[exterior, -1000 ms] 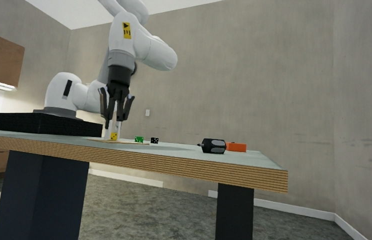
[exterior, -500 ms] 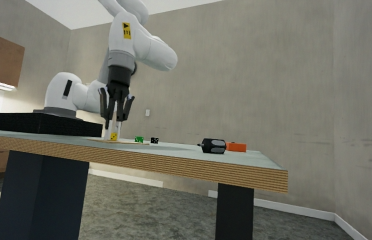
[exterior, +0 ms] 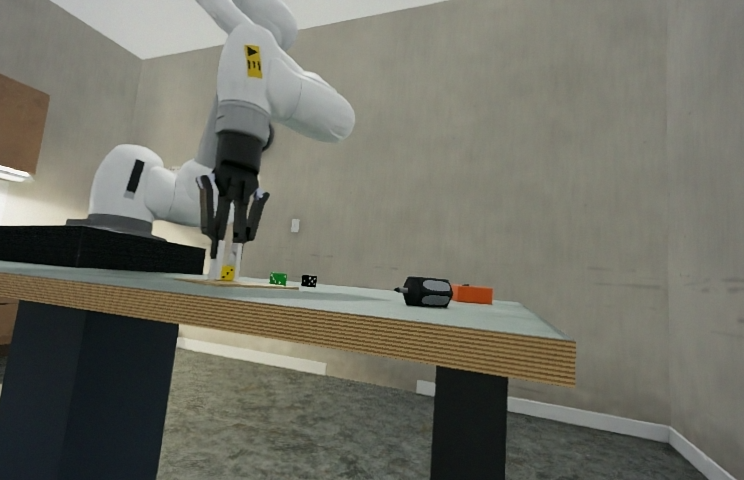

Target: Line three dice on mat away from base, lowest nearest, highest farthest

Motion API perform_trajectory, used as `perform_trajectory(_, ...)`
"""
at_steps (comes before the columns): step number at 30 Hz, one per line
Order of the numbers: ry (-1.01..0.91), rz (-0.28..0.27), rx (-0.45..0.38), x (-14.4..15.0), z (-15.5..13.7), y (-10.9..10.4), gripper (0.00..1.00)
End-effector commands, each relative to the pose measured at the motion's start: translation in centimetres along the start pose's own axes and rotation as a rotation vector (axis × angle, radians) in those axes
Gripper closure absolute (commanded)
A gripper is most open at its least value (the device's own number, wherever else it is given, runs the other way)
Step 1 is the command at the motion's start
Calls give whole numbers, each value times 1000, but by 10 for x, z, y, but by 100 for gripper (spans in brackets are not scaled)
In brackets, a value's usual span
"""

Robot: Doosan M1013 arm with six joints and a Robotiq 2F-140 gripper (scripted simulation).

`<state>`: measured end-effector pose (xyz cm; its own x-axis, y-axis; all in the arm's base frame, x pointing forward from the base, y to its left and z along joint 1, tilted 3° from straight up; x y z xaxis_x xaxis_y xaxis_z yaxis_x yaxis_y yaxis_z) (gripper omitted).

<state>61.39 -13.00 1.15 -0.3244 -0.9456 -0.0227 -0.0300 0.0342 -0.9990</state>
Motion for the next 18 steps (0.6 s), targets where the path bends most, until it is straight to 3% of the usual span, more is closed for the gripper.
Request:
perform_trajectory(1,0,0,1,0,0,-1,79)
perform_trajectory(10,0,0,1,0,0,-1,79)
perform_trajectory(18,0,0,1,0,0,-1,72)
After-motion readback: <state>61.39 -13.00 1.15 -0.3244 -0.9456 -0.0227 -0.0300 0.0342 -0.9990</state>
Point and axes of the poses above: the point where the finger pads meet when closed, its own y axis out along the fingers, its own x axis across the jaws, z = x × y, the point moved 8 cm from there along -y, back along the fingers, and after that the axes turned 7 degrees about y, right-handed, at the moved point
